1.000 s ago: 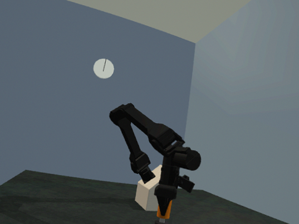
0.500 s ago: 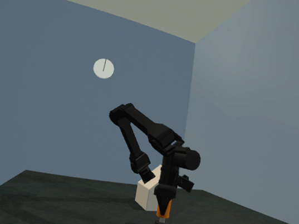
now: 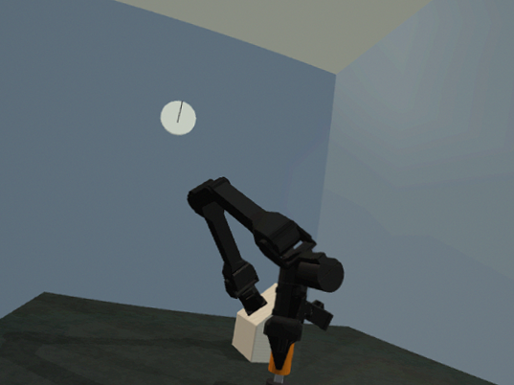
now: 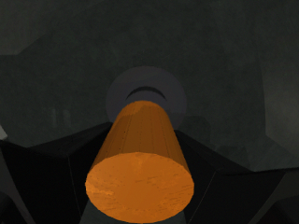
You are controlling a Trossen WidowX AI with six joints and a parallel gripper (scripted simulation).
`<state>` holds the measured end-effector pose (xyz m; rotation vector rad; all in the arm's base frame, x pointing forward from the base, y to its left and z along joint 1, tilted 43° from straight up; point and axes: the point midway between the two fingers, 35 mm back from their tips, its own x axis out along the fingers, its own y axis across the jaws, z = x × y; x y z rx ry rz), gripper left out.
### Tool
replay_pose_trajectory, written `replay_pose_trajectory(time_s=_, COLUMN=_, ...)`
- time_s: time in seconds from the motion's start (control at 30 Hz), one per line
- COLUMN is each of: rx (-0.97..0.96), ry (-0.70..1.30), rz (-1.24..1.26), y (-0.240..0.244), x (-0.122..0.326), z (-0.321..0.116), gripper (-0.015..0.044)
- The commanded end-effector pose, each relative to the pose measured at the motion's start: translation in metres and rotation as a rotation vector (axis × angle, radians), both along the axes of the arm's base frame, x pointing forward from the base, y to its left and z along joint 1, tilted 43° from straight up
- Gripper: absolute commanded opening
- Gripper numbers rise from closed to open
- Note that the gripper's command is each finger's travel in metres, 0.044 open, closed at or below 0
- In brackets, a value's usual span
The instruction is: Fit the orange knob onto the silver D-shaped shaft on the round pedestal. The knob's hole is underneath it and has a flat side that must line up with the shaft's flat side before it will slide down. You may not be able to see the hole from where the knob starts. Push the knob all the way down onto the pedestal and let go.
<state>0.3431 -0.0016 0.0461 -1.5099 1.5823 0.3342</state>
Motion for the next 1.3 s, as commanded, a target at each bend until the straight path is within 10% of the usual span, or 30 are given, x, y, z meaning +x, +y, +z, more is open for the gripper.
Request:
replay_pose_trajectory(time_s=0.0, rx=0.0, ry=-0.009, rz=0.002, y=0.0024, x=0.0032, z=0.0012, gripper=0.0)
replay_pose_trajectory(time_s=1.27, rx=-0.001, ry=-0.009, rz=0.002, y=-0.0004, x=0.0039, z=-0.0028, gripper=0.0)
